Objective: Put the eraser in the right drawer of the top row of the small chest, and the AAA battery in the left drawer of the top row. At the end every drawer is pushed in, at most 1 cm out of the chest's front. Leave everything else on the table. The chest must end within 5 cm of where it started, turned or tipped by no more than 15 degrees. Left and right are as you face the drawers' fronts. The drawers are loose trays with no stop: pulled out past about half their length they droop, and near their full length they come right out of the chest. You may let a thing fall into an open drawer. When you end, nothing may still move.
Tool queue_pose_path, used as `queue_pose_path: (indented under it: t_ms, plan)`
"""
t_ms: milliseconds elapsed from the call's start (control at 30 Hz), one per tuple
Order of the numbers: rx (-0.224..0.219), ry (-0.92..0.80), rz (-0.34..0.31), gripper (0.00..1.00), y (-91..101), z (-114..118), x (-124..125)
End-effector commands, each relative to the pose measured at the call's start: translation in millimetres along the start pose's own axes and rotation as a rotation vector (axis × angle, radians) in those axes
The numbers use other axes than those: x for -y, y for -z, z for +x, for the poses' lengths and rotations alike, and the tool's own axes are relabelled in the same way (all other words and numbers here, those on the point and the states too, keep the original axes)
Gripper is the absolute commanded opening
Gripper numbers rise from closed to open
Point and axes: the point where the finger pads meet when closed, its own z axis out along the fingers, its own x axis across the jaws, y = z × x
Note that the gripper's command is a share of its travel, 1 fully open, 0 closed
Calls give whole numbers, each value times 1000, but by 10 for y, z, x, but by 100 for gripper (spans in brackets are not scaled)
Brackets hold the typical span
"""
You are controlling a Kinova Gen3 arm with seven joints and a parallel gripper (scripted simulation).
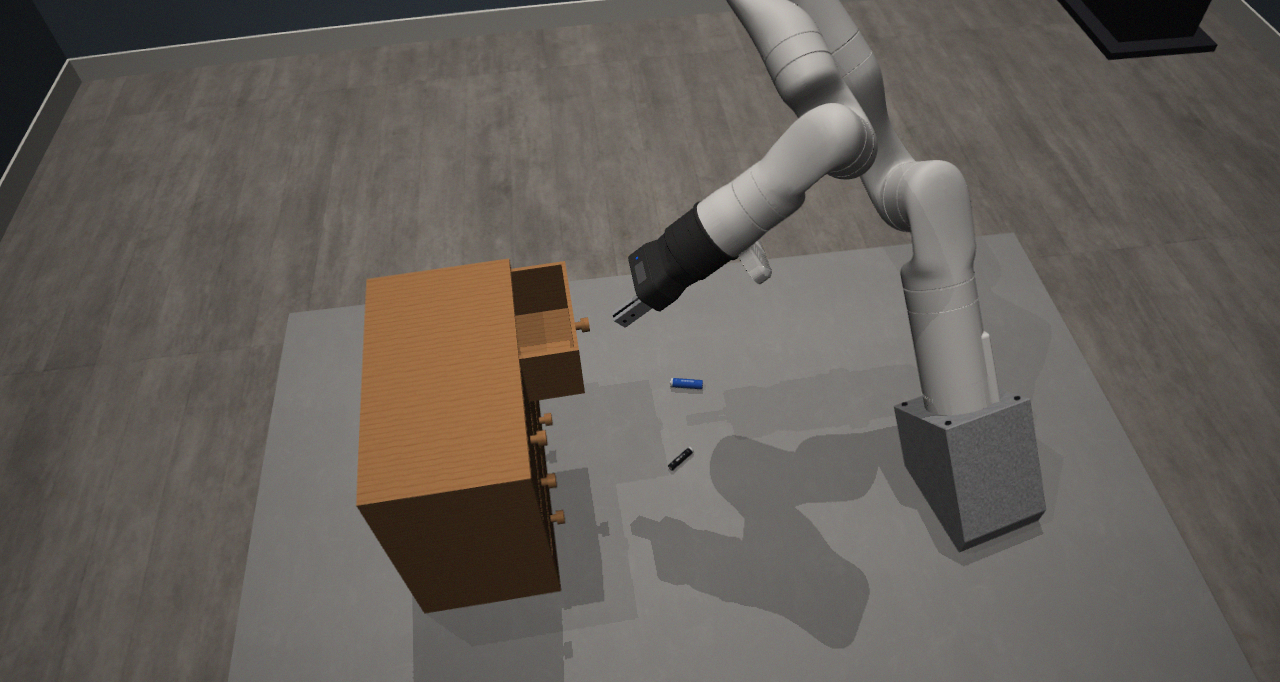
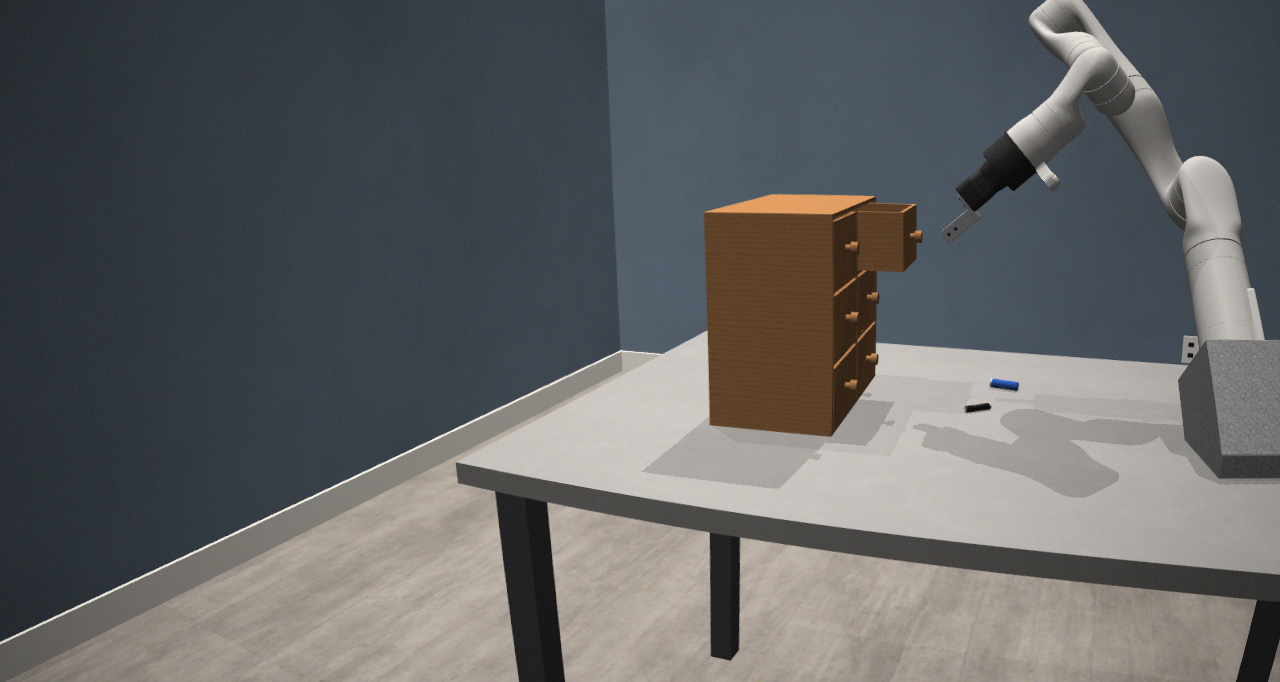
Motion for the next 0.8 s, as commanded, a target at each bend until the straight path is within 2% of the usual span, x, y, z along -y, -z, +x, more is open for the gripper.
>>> queue_pose_path:
  t_ms: [0, 767]
  plan:
    - [2, -3, 1, 0, -16, -6, -14]
    - [2, -3, 1, 0, -234, -7, -196]
